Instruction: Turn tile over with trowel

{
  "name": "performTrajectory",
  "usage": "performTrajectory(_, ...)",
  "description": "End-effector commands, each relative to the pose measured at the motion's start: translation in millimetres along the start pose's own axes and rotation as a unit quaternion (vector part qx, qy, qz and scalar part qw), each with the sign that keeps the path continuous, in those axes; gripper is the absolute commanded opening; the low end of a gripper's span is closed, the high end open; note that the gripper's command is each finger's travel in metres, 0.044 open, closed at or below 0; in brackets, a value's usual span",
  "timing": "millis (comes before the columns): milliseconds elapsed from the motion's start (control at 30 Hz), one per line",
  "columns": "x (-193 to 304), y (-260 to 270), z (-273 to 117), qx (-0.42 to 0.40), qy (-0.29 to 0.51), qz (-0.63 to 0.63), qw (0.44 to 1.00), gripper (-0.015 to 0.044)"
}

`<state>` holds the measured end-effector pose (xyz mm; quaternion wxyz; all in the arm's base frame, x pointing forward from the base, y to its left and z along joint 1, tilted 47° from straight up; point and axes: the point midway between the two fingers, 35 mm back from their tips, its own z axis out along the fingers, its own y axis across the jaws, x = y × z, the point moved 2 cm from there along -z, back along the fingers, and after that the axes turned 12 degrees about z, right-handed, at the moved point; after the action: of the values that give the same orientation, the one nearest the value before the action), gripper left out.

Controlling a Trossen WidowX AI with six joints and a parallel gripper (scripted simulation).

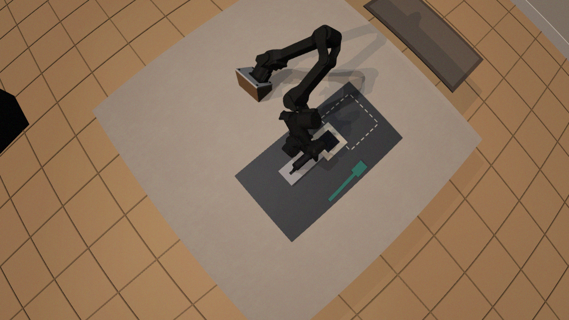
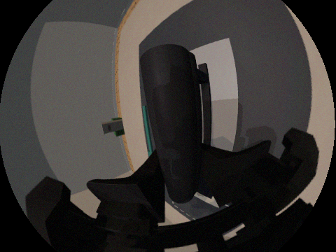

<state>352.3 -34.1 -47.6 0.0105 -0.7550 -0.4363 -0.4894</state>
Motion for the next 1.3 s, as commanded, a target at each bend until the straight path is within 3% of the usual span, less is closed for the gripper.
performTrajectory(0,9,-1,0,-0.001,0.004,-0.002,1.0,0.0)
performTrajectory(600,16,18,-17,0.006,0.037,0.037,0.999,0.0)
performTrajectory(1267,62,42,-45,0.006,0.037,0.038,0.999,0.0)
